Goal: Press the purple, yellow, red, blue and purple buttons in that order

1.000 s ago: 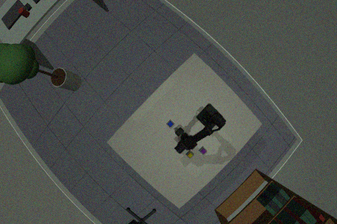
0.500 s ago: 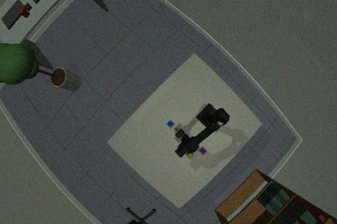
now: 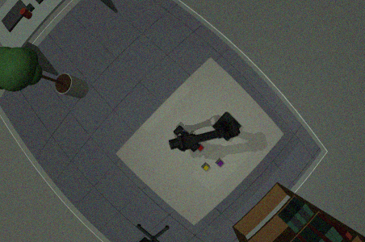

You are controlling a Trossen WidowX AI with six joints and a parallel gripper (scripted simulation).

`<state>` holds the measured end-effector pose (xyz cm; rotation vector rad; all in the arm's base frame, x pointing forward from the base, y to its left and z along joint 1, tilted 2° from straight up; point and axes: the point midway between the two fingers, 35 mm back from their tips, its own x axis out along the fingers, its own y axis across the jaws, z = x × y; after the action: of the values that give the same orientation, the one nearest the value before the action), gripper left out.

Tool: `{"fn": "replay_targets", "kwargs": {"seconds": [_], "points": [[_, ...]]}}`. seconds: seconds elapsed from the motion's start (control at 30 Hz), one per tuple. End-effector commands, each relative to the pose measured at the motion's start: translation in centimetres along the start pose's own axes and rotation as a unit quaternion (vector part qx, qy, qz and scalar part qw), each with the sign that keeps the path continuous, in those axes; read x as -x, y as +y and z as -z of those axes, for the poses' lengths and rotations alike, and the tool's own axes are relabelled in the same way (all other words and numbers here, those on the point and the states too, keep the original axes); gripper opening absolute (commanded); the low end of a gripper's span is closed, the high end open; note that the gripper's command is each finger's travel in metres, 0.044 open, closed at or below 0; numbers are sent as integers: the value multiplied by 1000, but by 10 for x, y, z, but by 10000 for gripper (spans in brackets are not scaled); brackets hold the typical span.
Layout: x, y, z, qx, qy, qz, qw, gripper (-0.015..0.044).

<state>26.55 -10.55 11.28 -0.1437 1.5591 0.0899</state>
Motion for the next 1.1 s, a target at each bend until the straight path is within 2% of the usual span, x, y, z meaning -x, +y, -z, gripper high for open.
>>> {"fn": "replay_targets", "kwargs": {"seconds": [0.0,0.1,0.27,1.07], "points": [[1,-23,4,4,-1,3,1000,20],[-2,-23,3,4,-1,3,1000,20],[-58,-23,3,4,-1,3,1000,20],[-91,-23,3,4,-1,3,1000,20]]}}
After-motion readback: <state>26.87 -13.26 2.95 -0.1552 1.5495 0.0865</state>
